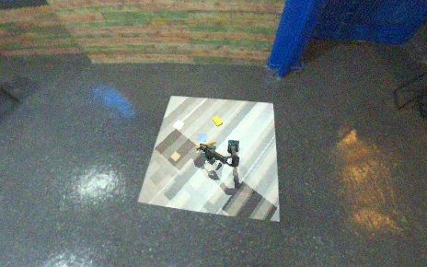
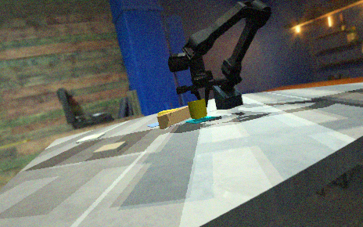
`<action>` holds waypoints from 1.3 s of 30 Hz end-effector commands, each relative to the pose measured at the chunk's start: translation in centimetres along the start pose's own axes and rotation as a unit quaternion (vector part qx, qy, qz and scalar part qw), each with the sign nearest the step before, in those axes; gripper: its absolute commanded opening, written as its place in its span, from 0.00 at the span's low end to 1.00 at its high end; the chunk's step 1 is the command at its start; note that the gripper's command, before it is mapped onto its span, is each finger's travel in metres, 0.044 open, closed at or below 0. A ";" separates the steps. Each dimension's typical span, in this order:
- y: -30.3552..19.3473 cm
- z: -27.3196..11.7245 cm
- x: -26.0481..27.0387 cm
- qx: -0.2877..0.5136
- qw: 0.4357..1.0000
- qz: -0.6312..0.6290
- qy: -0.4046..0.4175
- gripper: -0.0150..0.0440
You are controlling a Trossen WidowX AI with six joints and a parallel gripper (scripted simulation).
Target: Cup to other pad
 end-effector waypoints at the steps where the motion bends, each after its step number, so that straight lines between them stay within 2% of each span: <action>1: -0.2 0.3 0.2 -0.001 1.000 0.005 0.003 0.25; 13: 0.0 0.1 0.0 0.000 1.000 0.000 0.000 0.25; 19: 0.0 0.1 0.0 0.000 1.000 0.000 0.000 0.50; 39: -0.1 -1.6 -0.1 0.001 1.000 0.002 0.000 0.50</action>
Point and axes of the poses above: the point midway between the two fingers, 35 mm back from their tips, its own z axis out along the fingers, its own x axis across the jaws, y = z × x, the point moved 6 cm from there along -z, back along the fingers, and after that the axes turned 5 degrees about z, right-handed, at the moved point
